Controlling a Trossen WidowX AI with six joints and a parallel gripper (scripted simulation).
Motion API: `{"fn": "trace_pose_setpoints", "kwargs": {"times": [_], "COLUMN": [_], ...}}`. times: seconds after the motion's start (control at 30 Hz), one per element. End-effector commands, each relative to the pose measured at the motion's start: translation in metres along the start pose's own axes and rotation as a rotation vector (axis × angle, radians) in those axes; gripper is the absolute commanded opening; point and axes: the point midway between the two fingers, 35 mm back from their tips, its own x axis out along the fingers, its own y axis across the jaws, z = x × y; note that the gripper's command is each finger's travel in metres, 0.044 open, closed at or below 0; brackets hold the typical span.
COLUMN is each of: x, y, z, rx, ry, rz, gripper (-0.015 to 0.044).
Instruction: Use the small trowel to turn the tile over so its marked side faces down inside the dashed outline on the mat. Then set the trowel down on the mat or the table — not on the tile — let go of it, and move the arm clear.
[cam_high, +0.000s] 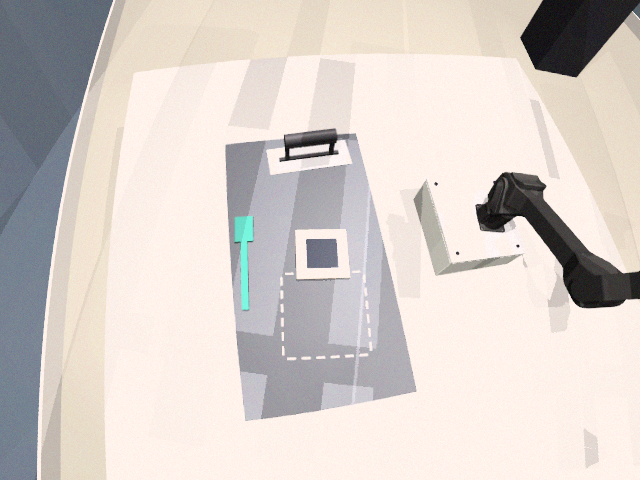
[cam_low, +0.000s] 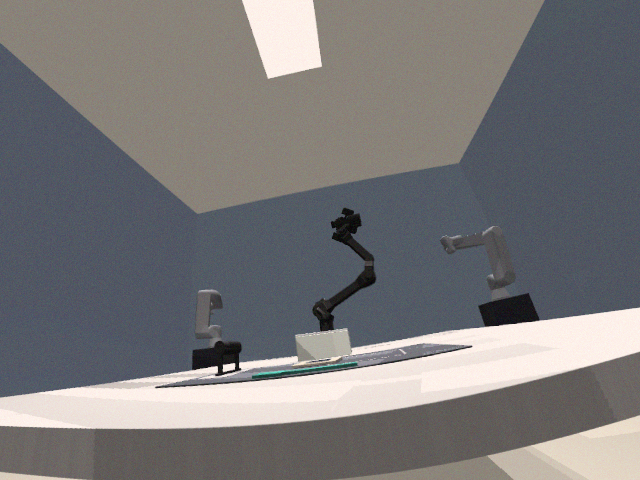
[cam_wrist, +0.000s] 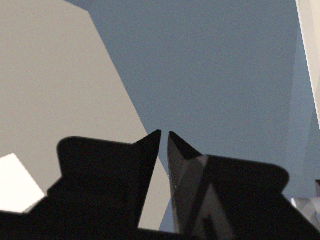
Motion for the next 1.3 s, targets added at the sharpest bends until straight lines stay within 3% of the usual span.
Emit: {"fn": "trace_pose_setpoints", "kwargs": {"times": [0.0,0.4,0.77,1.27], "x": [0.000,0.000,0.005,0.004], "y": [0.000,0.000,-0.006,-0.053], "z": [0.000,0.000,-0.024,-0.153], "rx": [0.000,0.000,-0.064,-0.407], "ry": [0.000,0.000,0.062,0.391], "rz": [0.000,0.000,-0.004,-0.013], "gripper": [0.0000,0.0000,0.0270,0.0270]}}
